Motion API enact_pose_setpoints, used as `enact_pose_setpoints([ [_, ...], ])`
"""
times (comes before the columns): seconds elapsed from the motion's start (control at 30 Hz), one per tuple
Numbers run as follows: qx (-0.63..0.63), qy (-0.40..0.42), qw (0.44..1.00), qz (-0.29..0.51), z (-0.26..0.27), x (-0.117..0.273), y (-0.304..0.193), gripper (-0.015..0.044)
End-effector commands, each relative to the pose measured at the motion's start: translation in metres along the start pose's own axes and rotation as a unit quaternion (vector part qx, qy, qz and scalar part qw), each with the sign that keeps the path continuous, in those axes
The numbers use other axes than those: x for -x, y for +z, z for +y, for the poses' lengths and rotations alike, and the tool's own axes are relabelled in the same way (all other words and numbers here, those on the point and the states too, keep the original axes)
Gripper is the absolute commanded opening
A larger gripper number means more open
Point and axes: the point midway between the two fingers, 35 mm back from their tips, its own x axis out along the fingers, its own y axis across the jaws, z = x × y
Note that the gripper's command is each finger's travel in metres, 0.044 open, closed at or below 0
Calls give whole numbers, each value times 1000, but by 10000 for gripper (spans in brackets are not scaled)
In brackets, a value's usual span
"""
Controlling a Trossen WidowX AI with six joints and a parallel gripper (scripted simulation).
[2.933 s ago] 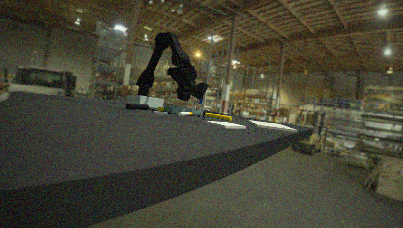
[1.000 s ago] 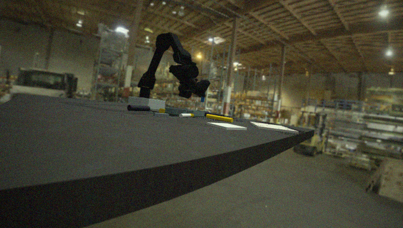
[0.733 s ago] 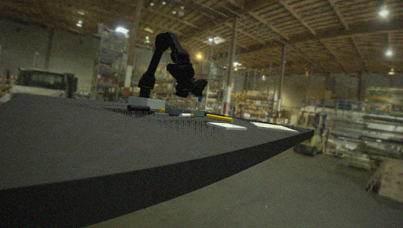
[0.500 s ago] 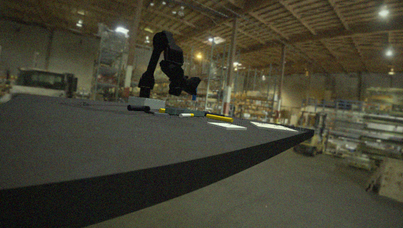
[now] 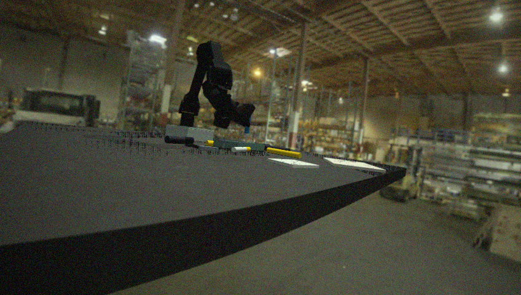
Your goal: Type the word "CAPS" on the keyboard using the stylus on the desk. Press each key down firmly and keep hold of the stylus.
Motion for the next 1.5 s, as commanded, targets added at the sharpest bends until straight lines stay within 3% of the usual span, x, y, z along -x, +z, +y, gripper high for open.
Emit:
enact_pose_setpoints([
  [0.0, 3, 0, 1000, -1, 0, -1, 4, 52],
  [0.07, 3, 0, 1000, -1, 0, -1, 5, 81],
  [1.47, 3, 0, 1000, -1, 0, -10, 19, 81],
])
